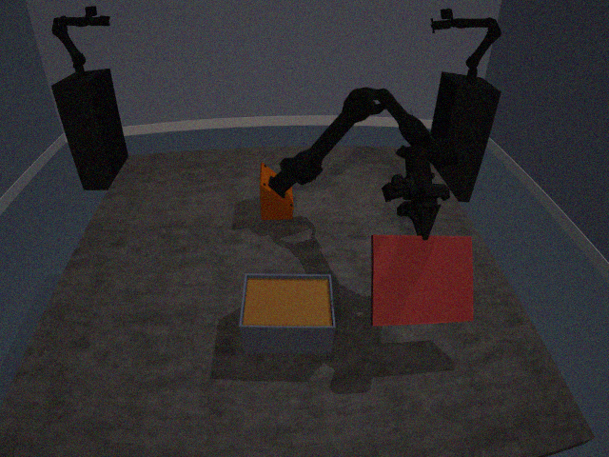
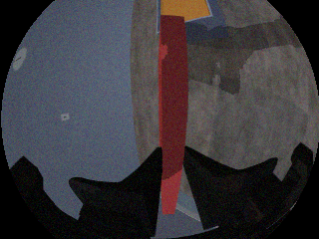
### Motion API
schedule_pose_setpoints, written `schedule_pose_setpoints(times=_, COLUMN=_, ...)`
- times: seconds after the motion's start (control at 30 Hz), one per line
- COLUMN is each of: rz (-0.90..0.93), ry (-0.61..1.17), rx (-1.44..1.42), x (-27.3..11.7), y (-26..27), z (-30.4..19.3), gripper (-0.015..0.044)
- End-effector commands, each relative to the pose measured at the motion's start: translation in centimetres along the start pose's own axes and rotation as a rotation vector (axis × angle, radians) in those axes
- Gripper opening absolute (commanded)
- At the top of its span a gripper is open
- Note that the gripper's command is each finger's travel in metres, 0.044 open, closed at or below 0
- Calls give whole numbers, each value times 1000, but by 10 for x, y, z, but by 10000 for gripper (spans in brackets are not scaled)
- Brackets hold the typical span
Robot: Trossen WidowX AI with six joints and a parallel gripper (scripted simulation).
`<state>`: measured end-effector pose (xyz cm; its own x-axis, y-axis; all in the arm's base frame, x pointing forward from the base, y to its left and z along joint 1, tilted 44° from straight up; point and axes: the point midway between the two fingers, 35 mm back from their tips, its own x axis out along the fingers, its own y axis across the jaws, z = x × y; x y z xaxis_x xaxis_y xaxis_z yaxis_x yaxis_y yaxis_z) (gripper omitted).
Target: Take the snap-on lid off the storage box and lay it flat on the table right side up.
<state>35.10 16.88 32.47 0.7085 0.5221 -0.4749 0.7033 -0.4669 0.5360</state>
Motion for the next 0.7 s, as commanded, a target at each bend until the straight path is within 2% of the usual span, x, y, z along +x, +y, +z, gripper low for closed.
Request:
schedule_pose_setpoints(times=0.0, rz=7, ry=-6, rx=8, x=2, y=-1, z=2, gripper=0)
schedule_pose_setpoints(times=0.67, rz=8, ry=-5, rx=8, x=12, y=-13, z=2, gripper=0)
